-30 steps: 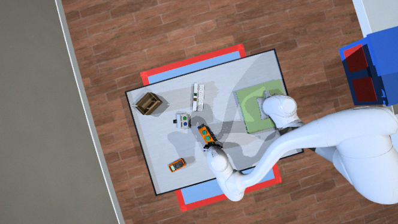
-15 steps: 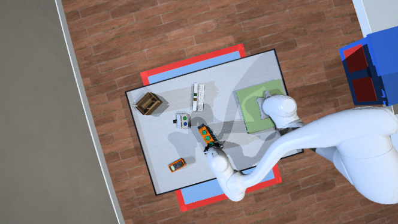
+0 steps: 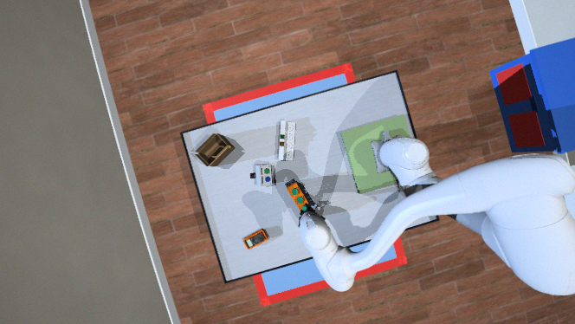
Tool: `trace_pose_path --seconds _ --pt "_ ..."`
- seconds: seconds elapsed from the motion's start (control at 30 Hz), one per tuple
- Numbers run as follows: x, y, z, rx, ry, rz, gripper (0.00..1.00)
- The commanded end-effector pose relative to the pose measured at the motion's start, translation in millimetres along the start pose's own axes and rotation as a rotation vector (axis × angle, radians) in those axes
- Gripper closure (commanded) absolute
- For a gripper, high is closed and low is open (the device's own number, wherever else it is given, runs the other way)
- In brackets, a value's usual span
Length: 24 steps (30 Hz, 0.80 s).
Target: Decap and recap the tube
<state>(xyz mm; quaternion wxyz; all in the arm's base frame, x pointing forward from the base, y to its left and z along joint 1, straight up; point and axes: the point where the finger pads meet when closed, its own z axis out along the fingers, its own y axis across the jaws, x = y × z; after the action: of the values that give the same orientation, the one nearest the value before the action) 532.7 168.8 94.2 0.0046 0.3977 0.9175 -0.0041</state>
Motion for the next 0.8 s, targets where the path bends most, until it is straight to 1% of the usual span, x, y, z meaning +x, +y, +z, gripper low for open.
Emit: trace_pose_path --seconds 0.0,0.1,0.13,0.53,0.6,0.7,0.73,0.77 --pt "0.3 -0.9 -1.4 -0.005 0.015 -0.083 0.7" --pt "0.2 -0.1 -0.9 -0.005 0.011 -0.084 0.7" --pt "0.1 -0.7 -2.9 -0.005 0.015 -0.083 0.59" --pt "0.2 -0.1 -1.6 -0.005 0.011 -0.084 0.59" --pt "0.7 -0.6 -2.4 -0.004 0.015 0.091 0.59" --pt "0.7 -0.4 -2.4 -0.001 0.009 0.321 0.59" --pt "0.7 -0.4 -2.4 -0.001 0.01 0.38 0.59" --pt "0.7 -0.4 -2.4 -0.001 0.01 0.38 0.59"
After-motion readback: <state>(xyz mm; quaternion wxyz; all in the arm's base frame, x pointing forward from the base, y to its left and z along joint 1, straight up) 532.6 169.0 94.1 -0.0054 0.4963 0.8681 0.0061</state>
